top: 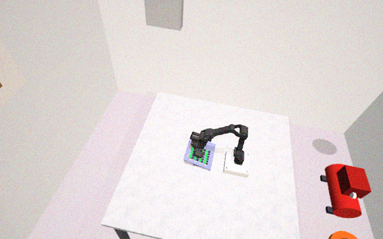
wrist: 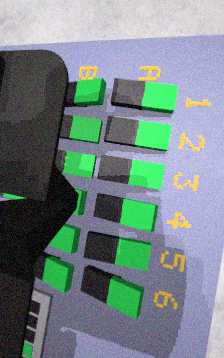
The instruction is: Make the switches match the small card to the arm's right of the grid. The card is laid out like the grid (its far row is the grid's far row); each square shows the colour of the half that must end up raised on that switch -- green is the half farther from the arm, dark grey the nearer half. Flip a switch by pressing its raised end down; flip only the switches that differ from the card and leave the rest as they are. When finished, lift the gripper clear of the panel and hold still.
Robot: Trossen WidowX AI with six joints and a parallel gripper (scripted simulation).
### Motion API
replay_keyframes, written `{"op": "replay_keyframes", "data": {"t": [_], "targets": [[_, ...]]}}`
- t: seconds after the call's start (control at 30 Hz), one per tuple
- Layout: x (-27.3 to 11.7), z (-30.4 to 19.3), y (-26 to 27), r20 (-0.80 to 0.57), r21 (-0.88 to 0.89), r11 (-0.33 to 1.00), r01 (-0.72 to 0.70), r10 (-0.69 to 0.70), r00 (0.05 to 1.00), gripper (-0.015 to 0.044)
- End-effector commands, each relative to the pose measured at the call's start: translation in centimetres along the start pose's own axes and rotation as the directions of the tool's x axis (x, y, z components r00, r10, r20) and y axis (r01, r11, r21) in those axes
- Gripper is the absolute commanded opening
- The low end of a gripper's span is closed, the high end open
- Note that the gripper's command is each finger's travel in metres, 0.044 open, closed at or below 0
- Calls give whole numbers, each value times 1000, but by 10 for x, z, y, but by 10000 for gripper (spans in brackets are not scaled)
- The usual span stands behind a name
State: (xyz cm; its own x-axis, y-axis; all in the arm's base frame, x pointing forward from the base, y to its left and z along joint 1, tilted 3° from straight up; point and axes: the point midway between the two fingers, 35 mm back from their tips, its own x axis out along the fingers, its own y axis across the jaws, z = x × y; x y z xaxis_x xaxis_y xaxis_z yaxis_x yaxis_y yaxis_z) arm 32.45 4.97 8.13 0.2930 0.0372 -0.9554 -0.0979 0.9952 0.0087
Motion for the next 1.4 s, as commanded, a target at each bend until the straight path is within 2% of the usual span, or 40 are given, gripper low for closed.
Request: {"op": "replay_keyframes", "data": {"t": [0.0,1.23,1.3,1.37], "targets": [[2,-1,-1,-5,3,1000,4,-4,1000,0],[7,0,-1,-4,3,1000,4,-4,1000,0],[-9,1,0,6,1,1000,1,-1,1000,0],[-45,-1,0,16,3,1000,3,-3,1000,0]]}}
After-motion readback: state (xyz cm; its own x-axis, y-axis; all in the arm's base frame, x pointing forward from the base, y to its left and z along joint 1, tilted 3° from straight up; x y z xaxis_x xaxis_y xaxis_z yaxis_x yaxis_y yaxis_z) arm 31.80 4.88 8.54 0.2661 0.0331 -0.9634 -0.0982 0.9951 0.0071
